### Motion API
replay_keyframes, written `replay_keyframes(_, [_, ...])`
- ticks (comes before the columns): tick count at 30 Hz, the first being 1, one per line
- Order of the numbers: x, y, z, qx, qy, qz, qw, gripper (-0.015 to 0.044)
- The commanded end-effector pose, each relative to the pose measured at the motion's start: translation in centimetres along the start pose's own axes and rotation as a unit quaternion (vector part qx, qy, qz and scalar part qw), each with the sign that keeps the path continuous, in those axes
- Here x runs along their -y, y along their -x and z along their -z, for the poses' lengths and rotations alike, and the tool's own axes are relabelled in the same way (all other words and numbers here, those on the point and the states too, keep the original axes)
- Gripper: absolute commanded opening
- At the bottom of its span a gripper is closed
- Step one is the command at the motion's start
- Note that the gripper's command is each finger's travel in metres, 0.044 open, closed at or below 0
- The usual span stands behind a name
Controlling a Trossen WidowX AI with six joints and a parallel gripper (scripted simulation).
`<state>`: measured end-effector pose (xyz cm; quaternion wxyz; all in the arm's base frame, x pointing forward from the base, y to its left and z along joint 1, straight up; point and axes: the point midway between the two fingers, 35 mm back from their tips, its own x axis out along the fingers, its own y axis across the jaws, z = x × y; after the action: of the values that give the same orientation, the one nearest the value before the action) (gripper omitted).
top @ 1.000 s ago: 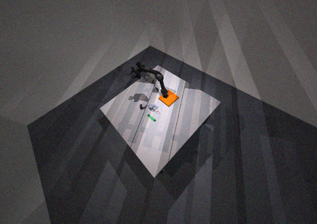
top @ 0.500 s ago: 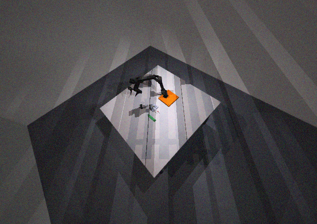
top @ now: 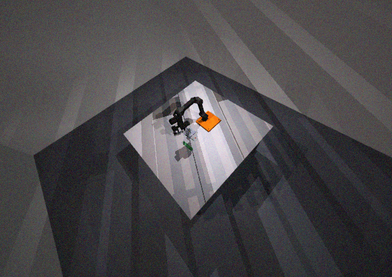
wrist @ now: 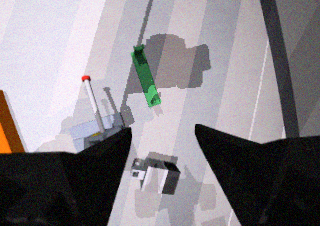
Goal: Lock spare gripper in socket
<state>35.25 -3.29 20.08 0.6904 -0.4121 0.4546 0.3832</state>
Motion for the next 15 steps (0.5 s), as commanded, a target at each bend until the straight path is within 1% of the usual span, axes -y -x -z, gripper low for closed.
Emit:
replay_keyframes(1, [-4.0,-1.1,-3.2,-0.044,0.052,-0.062,0.996,0.03])
replay_keyframes(6, [-8.5,-1.4,-6.0,-0.1,0.125,-0.114,0.98,0.03])
replay_keyframes(12, [-8.7,-1.4,-6.1,-0.102,0.128,-0.116,0.98,0.03])
replay_keyframes(15, [-8.8,-2.4,-6.0,-0.102,0.128,-0.116,0.98,0.03])
